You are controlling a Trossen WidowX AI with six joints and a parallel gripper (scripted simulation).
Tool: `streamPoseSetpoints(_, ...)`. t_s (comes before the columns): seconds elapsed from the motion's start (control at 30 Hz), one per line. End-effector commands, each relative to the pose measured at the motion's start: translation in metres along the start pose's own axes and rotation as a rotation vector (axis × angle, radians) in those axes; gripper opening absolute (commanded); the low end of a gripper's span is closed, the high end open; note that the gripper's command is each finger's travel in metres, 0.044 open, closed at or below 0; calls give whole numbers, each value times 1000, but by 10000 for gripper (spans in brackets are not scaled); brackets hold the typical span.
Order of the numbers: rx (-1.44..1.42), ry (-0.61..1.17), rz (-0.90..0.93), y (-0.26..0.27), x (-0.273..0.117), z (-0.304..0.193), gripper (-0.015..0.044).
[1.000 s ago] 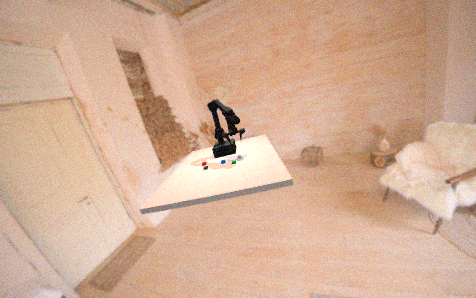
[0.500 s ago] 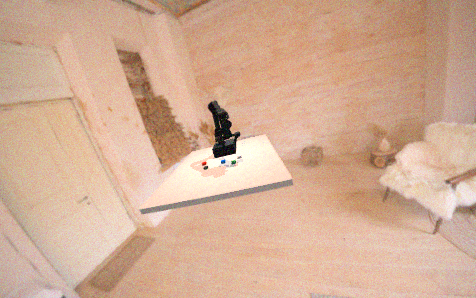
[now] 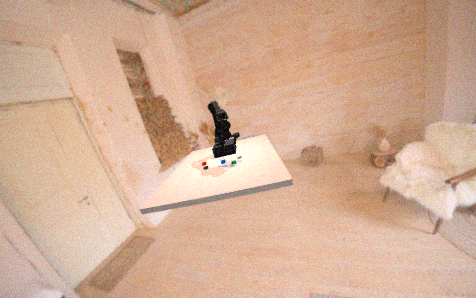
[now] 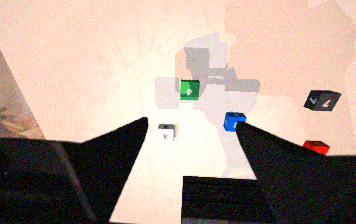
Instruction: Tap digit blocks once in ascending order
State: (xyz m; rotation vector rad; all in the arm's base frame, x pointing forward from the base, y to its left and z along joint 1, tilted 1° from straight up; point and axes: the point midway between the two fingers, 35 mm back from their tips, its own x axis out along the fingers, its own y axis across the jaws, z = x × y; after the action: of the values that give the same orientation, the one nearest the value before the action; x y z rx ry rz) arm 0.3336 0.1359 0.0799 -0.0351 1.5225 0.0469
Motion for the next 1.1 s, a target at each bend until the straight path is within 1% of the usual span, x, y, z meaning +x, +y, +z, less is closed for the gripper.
streamPoseSetpoints(0.0,-3,-2,0,0,-1,1,400)
streamPoseSetpoints(0.13,-3,-2,0,0,-1,1,400)
streamPoseSetpoints(0.2,-3,-2,-1,-11,-1,4,400)
streamPoseSetpoints(0.43,-4,-2,-11,-125,-1,12,400)
streamPoseSetpoints(0.6,-4,-1,-18,-206,-2,-4,400)
streamPoseSetpoints(0.67,-4,-1,-20,-226,-3,-12,400)
streamPoseSetpoints(1.07,-4,0,-20,-228,-3,-13,400)
